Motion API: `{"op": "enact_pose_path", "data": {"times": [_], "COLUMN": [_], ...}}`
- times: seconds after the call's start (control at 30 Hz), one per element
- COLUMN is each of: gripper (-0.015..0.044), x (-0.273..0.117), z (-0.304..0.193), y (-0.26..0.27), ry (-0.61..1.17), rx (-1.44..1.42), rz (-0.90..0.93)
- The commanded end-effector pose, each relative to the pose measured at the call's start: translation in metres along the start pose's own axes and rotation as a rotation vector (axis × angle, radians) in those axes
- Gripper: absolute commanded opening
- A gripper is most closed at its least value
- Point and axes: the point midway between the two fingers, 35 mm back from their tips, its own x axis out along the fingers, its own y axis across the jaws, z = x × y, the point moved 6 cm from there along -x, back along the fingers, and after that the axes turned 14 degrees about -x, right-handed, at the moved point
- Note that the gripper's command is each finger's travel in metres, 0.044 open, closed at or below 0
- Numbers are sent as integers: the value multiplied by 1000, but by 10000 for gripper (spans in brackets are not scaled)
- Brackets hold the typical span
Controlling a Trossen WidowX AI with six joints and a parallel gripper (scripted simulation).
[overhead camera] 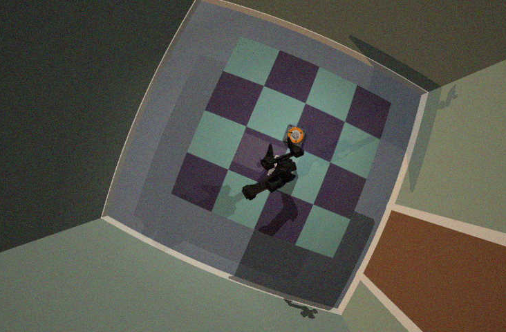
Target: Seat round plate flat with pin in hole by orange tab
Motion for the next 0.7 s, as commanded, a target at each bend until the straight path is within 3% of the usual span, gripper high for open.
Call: {"op": "enact_pose_path", "data": {"times": [0.0, 0.3, 0.47, 0.57, 0.67], "gripper": [374, 138, 6, 0, 0], "x": [1, 30, 41, 42, 38], "z": [0, -44, -115, -145, -199], "y": [-3, -119, -177, -189, -200], "ry": [-1, 113, 360, 485, 746], "rx": [10, 321, 428, 455, 478], "rz": [-5, -283, -503, -566, -649]}}
